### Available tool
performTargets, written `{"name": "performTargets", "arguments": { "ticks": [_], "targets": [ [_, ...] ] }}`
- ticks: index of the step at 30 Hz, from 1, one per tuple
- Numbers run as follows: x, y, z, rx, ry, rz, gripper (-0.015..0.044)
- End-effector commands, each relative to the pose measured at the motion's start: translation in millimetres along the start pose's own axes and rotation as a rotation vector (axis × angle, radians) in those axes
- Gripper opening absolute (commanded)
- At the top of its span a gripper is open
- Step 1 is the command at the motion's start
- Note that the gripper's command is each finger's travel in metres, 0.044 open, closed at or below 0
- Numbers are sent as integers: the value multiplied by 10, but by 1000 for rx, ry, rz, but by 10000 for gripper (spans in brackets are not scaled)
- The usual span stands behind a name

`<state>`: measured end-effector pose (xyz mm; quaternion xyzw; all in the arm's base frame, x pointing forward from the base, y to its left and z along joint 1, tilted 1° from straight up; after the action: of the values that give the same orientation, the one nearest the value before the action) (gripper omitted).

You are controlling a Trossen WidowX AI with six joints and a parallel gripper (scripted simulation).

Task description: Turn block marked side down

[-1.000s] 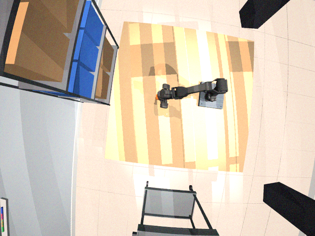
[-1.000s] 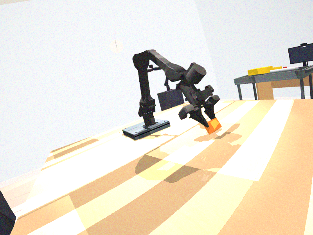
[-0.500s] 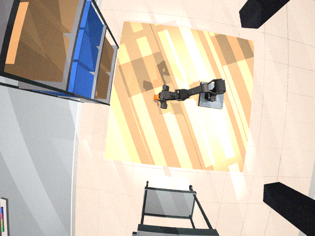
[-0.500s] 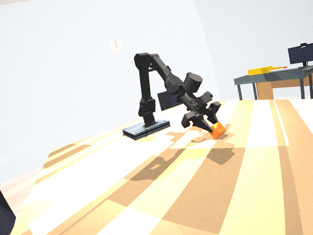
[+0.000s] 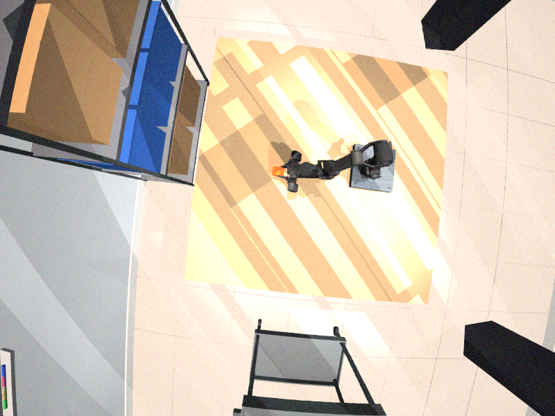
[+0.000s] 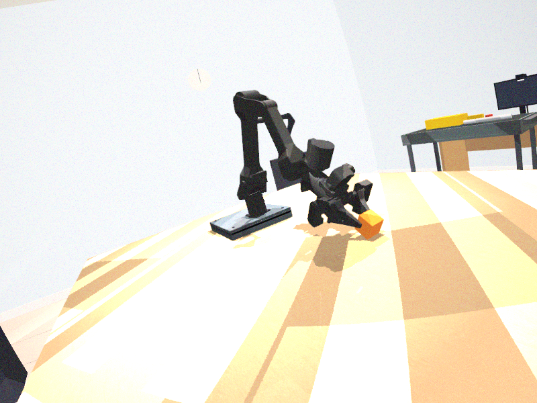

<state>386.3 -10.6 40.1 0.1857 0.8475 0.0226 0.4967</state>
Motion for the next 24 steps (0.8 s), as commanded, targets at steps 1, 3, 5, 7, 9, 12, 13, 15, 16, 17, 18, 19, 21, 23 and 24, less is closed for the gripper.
{"name": "performTargets", "arguments": {
  "ticks": [1,3,5,7,9,12,13,15,16,17,18,19,21,23,24],
  "targets": [
    [25,-19,-37,-3,-31,-3,0],
    [22,-17,-42,-6,-41,-3,0],
    [15,-16,-54,-11,-60,-3,0],
    [14,-15,-56,-12,-62,-3,0],
    [14,-15,-56,-12,-62,-3,0],
    [14,-15,-56,-12,-62,-3,0],
    [14,-15,-56,-12,-62,-3,0],
    [14,-15,-56,-12,-62,-3,0],
    [14,-15,-56,-12,-62,-3,0],
    [14,-15,-56,-12,-62,-3,0],
    [14,-15,-56,-12,-62,-3,0],
    [14,-15,-56,-12,-62,-3,26],
    [14,-15,-56,-12,-62,-3,79],
    [14,-15,-56,-12,-62,-3,131],
    [14,-15,-56,-12,-62,-3,157]
  ]
}}
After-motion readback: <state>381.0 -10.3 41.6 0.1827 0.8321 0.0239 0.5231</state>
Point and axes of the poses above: the point midway between the two fingers, 35 mm back from their tips, its own z axis out along the fingers, its own y axis across the jaws, x = y × z, the point moved 3 cm from there along -z, back along the fingers, and after that the axes turned 15 degrees about z, right-handed, at the moved point
